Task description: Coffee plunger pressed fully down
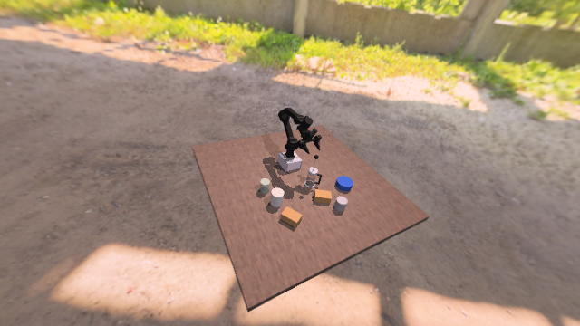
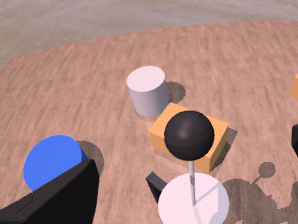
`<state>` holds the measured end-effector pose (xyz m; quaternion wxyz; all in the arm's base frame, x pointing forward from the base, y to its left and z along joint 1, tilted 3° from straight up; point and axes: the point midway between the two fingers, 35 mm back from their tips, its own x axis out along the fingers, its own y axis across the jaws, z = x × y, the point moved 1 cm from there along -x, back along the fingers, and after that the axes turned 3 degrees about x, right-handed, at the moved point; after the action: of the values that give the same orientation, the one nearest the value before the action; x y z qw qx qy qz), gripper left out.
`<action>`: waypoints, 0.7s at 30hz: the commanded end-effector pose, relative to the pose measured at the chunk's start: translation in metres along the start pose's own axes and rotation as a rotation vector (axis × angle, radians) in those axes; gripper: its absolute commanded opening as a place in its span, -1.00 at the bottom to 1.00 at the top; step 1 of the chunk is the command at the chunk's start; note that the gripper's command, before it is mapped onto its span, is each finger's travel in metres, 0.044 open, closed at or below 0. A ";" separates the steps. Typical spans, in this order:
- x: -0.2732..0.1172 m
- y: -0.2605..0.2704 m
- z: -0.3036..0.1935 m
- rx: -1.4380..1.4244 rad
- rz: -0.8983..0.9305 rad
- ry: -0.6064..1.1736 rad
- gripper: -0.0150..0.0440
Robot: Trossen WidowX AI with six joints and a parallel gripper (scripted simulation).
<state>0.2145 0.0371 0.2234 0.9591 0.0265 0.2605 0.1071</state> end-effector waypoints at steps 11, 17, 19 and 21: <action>0.018 0.000 -0.002 -0.012 0.003 -0.001 1.00; 0.028 0.000 -0.002 -0.012 0.003 -0.002 1.00; 0.031 0.000 -0.002 -0.011 0.003 -0.002 1.00; 0.034 0.000 -0.002 -0.011 0.003 -0.002 1.00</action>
<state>0.2381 0.0436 0.2091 0.9597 0.0197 0.2570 0.1122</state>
